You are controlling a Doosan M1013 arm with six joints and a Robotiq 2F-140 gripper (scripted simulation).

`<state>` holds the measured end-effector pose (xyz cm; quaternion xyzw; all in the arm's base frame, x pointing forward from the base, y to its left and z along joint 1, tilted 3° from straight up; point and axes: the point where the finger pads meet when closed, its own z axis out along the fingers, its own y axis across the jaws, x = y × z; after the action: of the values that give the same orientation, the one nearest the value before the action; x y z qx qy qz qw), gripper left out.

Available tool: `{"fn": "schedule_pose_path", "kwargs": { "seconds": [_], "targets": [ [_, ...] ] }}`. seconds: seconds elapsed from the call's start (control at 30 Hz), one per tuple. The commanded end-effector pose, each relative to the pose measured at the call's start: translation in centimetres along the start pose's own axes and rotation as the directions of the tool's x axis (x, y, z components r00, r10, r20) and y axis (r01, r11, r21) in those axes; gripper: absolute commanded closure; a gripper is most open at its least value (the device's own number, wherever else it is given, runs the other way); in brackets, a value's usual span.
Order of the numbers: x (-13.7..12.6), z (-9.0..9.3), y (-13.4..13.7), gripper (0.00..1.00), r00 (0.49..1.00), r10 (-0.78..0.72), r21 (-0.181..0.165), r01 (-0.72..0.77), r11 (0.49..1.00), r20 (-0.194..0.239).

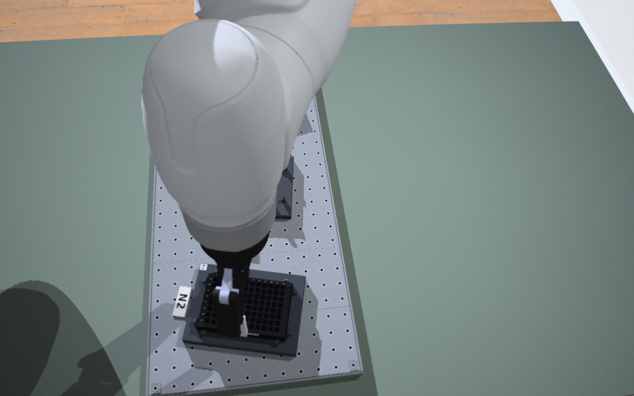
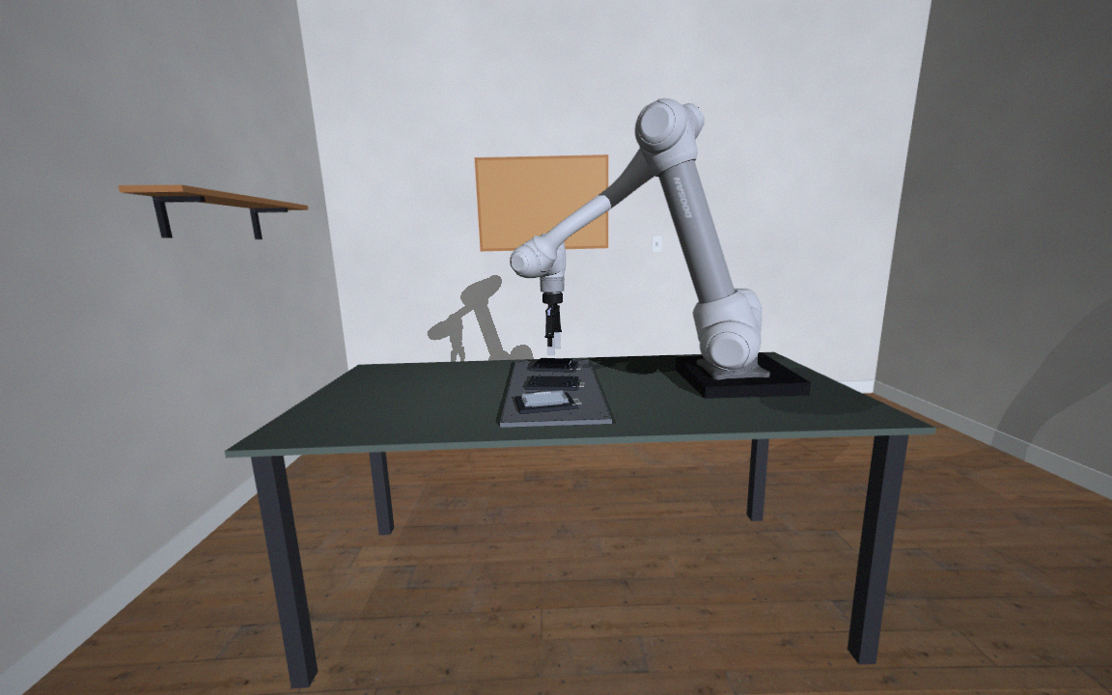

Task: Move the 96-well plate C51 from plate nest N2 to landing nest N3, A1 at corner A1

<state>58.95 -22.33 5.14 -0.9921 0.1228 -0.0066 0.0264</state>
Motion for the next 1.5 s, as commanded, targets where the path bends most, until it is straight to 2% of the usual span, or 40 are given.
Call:
{"fn": "schedule_pose_path", "kwargs": {
  "seconds": [0.0,0.9,1.47],
  "targets": [
    [0.0,0.1,0.0,0.34,1.000,0.000,0.000,0.000,1.000,0.000],
    [0.0,1.9,0.0,0.34,1.000,0.000,0.000,0.000,1.000,0.000],
    [0.0,2.1,0.0,0.34,1.000,0.000,0.000,0.000,1.000,0.000]
  ]
}}
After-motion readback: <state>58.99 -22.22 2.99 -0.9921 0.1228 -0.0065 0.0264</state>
